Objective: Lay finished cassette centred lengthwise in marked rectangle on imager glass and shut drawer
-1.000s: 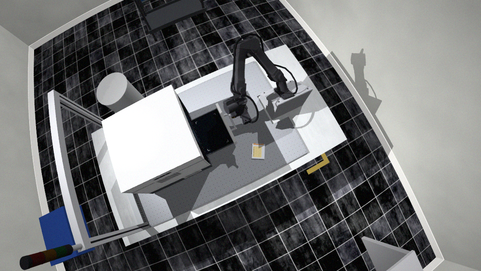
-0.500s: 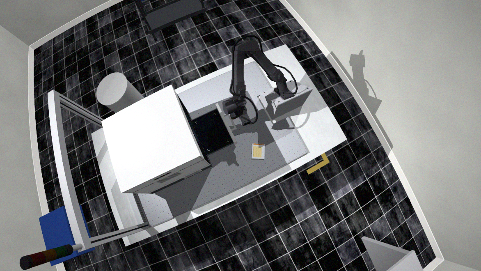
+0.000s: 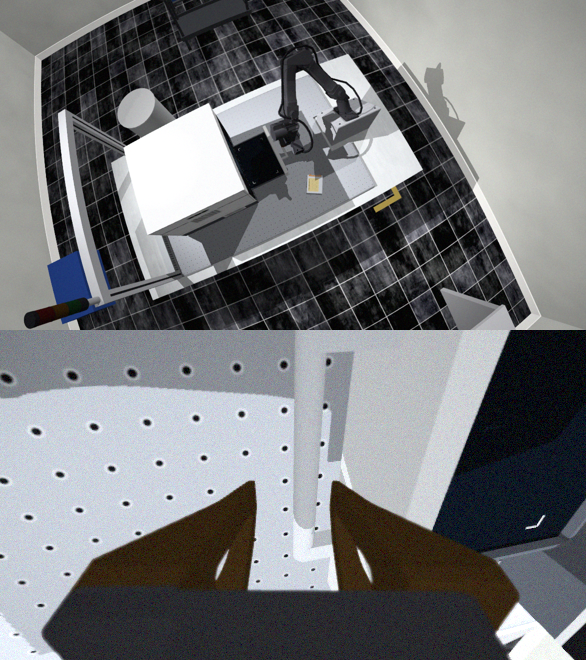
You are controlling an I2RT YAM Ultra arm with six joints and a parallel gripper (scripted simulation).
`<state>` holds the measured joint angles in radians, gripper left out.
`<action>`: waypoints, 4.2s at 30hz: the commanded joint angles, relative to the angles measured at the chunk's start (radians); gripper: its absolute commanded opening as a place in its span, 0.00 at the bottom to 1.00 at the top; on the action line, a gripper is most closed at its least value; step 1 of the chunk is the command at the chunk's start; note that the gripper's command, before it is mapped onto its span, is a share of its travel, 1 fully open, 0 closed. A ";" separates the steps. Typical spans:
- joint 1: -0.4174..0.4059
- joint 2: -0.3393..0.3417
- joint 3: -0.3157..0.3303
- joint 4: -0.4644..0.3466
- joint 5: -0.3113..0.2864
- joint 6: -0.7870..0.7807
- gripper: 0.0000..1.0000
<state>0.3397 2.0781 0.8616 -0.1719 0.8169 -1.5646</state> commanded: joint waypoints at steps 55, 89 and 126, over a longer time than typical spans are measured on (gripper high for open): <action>-0.050 0.061 -0.023 0.152 -0.032 -0.106 0.00; -0.043 0.049 -0.020 0.118 -0.025 -0.073 0.00; -0.042 0.032 -0.054 0.133 -0.023 -0.071 0.00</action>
<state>0.2771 2.1418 0.8368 0.0090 0.7975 -1.6566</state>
